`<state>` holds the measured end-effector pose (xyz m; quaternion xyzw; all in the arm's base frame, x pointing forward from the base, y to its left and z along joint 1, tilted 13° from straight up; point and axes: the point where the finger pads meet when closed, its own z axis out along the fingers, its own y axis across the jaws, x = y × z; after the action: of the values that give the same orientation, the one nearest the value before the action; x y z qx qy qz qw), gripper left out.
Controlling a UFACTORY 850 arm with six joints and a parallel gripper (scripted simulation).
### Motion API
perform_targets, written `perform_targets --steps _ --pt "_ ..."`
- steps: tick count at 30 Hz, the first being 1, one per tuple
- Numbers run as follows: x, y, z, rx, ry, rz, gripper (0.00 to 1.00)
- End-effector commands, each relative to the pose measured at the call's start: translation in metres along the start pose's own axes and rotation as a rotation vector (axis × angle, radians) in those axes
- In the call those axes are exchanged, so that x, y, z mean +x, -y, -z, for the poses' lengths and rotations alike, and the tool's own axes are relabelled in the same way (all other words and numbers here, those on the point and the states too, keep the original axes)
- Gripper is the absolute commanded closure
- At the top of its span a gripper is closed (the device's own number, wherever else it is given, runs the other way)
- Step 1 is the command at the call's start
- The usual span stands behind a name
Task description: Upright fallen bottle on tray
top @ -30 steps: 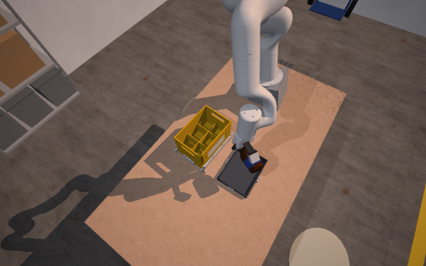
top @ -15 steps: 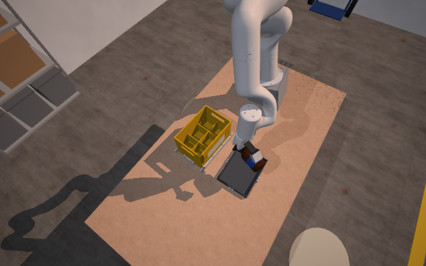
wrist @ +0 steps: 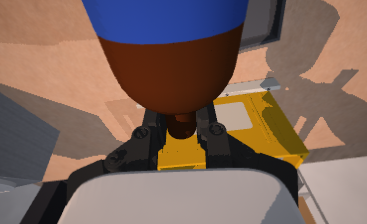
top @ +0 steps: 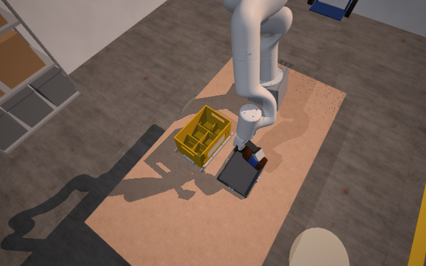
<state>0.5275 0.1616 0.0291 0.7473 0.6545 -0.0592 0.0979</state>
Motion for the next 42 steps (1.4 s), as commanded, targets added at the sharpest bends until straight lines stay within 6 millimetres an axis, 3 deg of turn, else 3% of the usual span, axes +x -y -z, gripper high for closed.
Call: perform_targets --steps 1,16,42 --pt "0.0005 -0.0008 0.0009 -0.001 -0.001 0.004 1.00" --pt "0.0005 -0.0008 0.0009 -0.001 -0.001 0.019 1.00" --pt "0.0005 -0.0008 0.0009 -0.001 -0.001 0.265 1.00"
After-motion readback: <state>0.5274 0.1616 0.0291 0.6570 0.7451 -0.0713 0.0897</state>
